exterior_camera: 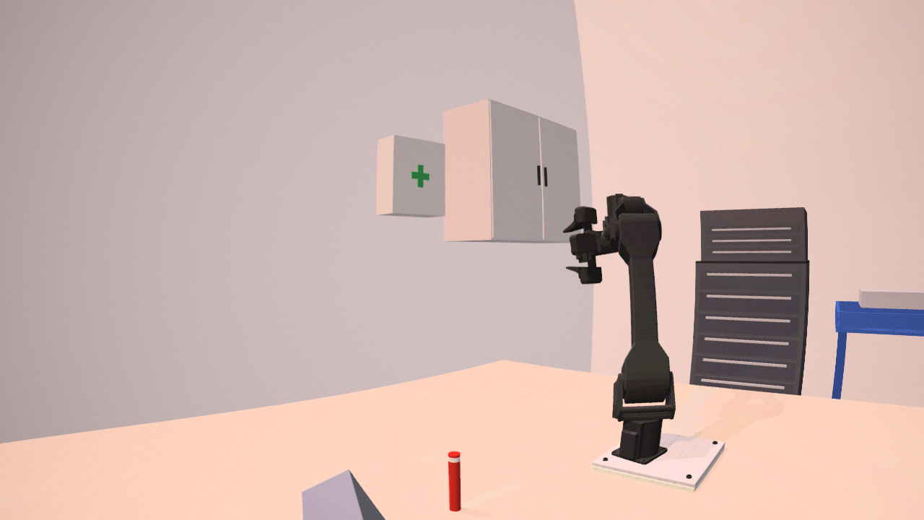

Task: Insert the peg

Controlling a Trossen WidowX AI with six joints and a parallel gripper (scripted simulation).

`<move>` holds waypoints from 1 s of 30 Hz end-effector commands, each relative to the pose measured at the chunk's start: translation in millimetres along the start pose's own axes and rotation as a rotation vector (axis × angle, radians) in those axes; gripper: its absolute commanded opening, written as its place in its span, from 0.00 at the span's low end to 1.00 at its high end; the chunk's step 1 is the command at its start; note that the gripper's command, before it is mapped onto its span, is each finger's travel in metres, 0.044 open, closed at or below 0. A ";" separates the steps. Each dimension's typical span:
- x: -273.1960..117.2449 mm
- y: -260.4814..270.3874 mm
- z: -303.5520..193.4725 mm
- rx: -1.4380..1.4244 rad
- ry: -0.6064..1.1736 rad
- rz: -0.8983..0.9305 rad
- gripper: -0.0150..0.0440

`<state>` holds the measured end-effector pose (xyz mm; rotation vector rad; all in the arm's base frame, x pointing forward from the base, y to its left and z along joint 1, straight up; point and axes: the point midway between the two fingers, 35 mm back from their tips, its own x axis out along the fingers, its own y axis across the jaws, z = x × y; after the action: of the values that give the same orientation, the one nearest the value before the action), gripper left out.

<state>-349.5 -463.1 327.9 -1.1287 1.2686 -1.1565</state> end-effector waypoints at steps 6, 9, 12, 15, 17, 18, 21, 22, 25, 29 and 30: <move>27.6 3.6 55.0 0.111 -0.071 0.053 1.00; 35.9 6.6 73.5 0.147 -0.095 0.075 1.00; 42.0 6.3 93.0 0.179 -0.120 0.091 1.00; 46.6 4.5 113.1 0.210 -0.147 0.104 1.00; 49.2 3.3 126.5 0.230 -0.165 0.113 1.00; 50.4 2.8 133.3 0.240 -0.174 0.118 1.00; 53.5 3.1 149.1 0.265 -0.194 0.133 1.00; 55.2 4.5 155.4 0.276 -0.200 0.143 1.00; 59.9 9.0 174.5 0.308 -0.219 0.172 1.00; 64.8 15.1 200.2 0.349 -0.243 0.214 1.00; 65.8 16.7 206.6 0.359 -0.249 0.225 1.00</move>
<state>-165.0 -530.5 305.4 -0.8426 0.9456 -1.0093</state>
